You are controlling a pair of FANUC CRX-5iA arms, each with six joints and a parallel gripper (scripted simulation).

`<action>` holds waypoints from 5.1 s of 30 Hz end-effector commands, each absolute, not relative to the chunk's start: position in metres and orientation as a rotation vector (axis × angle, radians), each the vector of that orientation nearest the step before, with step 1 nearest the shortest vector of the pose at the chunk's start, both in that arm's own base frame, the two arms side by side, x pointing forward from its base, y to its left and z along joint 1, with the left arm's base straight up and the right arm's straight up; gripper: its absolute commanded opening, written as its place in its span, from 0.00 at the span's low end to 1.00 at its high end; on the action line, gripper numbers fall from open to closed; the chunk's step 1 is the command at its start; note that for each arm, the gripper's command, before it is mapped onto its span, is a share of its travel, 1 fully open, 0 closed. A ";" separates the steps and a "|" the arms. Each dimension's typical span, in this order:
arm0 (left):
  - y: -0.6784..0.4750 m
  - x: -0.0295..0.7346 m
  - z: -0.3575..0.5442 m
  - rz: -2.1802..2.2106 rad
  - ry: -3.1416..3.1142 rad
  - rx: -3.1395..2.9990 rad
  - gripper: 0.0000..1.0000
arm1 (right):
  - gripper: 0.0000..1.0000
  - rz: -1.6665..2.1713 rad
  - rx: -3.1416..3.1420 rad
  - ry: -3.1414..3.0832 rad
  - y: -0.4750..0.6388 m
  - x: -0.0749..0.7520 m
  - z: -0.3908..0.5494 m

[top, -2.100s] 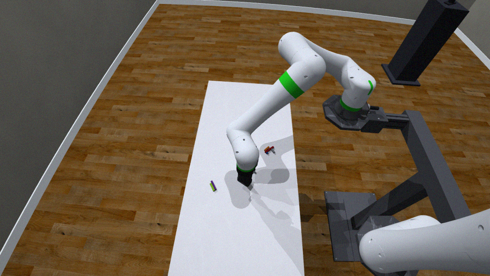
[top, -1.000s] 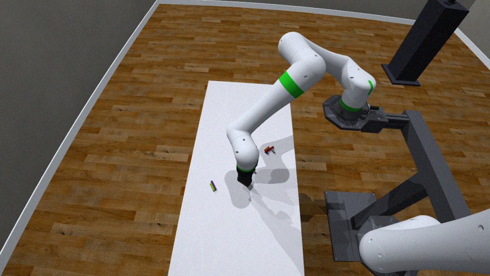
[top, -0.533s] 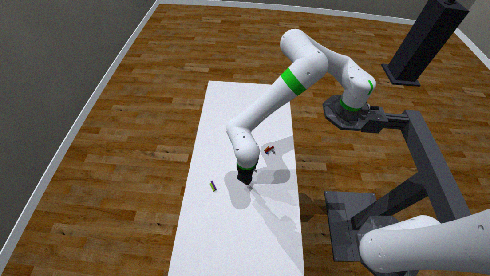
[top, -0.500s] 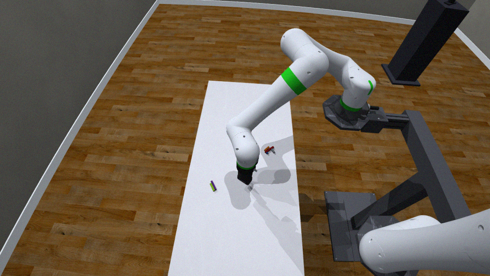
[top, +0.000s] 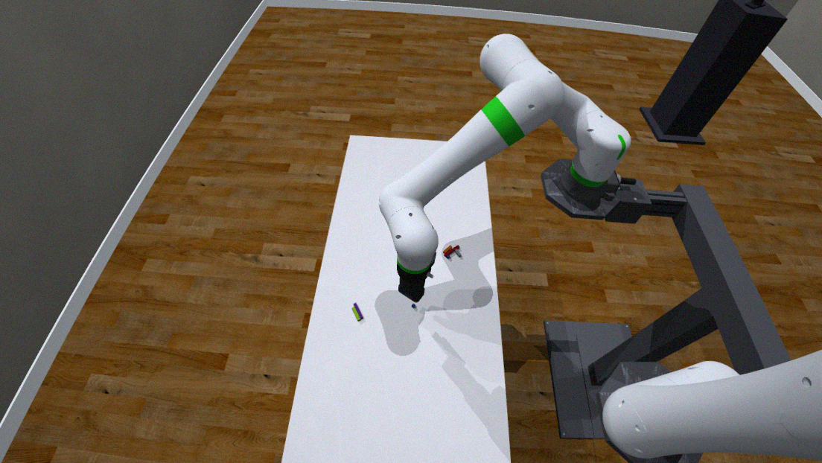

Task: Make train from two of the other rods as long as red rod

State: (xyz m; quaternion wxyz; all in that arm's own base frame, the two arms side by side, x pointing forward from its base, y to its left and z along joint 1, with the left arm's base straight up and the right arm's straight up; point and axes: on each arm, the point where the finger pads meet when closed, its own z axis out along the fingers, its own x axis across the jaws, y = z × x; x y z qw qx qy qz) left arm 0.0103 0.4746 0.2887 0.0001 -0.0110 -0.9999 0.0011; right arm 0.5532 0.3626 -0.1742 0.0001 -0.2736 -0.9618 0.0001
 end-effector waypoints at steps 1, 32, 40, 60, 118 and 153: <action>0.475 0.010 0.290 0.000 -3.141 -0.035 1.00 | 0.54 -0.002 -0.860 -3.023 0.363 0.554 -0.168; 0.475 0.010 0.290 0.000 -3.141 -0.035 1.00 | 1.00 -0.002 -1.129 -2.933 0.367 0.576 -0.169; 0.475 0.010 0.290 0.000 -3.141 -0.035 1.00 | 1.00 -0.003 -1.442 -2.792 0.372 0.601 -0.172; 0.475 0.010 0.290 0.000 -3.141 -0.035 1.00 | 1.00 -0.003 -2.159 -2.283 0.380 0.662 -0.178; 0.475 0.010 0.290 0.000 -3.141 -0.035 1.00 | 0.54 -0.004 -3.022 -0.856 0.368 0.756 -0.190; 0.475 0.010 0.290 0.000 -3.141 -0.035 1.00 | 0.54 -0.004 -3.022 -0.856 0.368 0.755 -0.197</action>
